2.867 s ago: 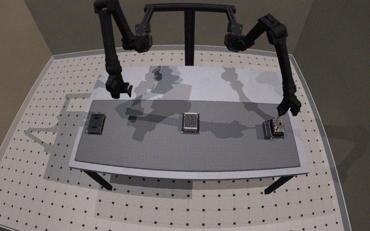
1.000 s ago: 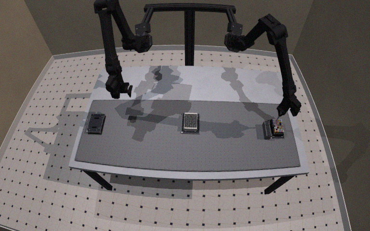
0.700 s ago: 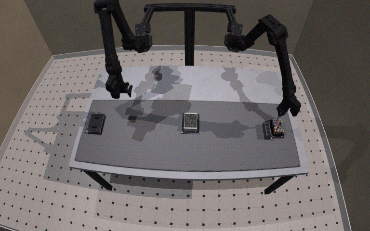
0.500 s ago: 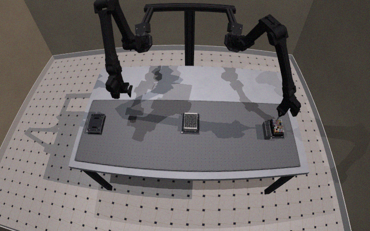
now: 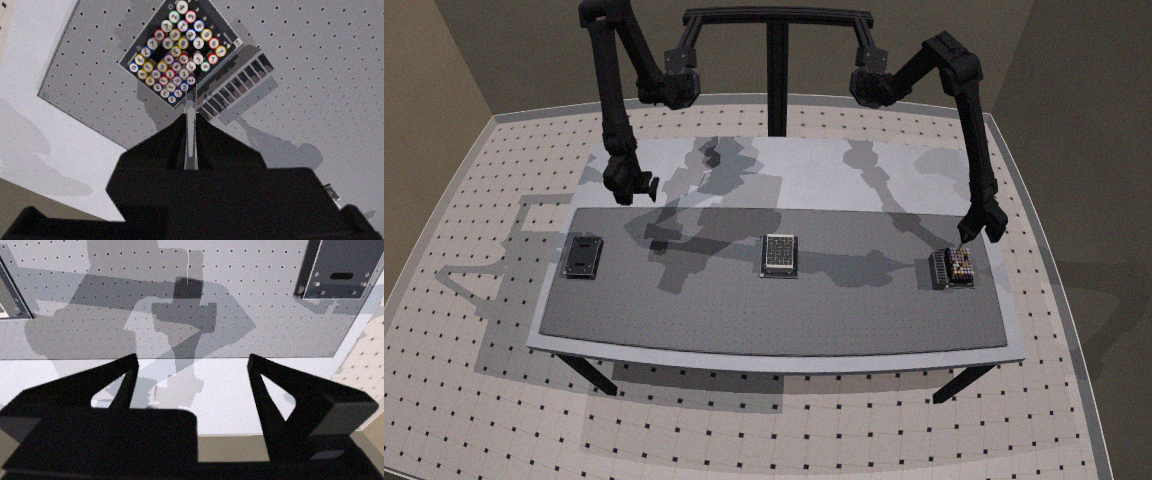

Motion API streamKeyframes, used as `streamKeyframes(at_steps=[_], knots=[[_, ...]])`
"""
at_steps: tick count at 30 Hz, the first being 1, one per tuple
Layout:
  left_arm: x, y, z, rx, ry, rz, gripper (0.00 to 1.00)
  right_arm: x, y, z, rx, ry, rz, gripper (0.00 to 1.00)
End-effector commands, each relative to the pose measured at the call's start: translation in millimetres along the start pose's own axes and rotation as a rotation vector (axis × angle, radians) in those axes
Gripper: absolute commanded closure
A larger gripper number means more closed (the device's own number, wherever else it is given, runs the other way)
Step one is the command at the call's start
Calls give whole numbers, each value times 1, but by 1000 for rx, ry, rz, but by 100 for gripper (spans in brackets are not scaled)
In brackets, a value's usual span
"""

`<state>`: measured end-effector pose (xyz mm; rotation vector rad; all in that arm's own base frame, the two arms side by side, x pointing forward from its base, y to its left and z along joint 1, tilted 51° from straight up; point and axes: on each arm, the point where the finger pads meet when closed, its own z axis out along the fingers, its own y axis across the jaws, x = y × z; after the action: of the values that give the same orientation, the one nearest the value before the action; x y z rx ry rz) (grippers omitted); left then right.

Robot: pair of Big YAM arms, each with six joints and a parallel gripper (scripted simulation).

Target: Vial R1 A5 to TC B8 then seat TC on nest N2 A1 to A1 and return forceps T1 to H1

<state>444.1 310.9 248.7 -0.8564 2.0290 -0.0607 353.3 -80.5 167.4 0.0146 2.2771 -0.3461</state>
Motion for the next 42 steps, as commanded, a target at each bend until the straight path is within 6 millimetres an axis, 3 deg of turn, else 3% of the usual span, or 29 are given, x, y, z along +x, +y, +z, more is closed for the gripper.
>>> streamKeyframes(at_steps=[1, 15, 26, 36, 42], knots=[[-15, -7, 1, 11, -30, 2, 90, -8, -1, -3, 1, -17, -13, 0], [-10, -6, 7, 5, -10, -3, 89, -8, -1, -3, 1, -17, -13, 0], [-18, -8, 6, 11, -37, 4, 89, -8, -1, -3, 1, -17, -13, 0], [-6, -4, 13, 2, -3, -6, 89, -8, -1, -3, 1, -17, -13, 0], [-15, -8, 11, 12, -32, 3, 89, -8, -1, -3, 1, -17, -13, 0]])
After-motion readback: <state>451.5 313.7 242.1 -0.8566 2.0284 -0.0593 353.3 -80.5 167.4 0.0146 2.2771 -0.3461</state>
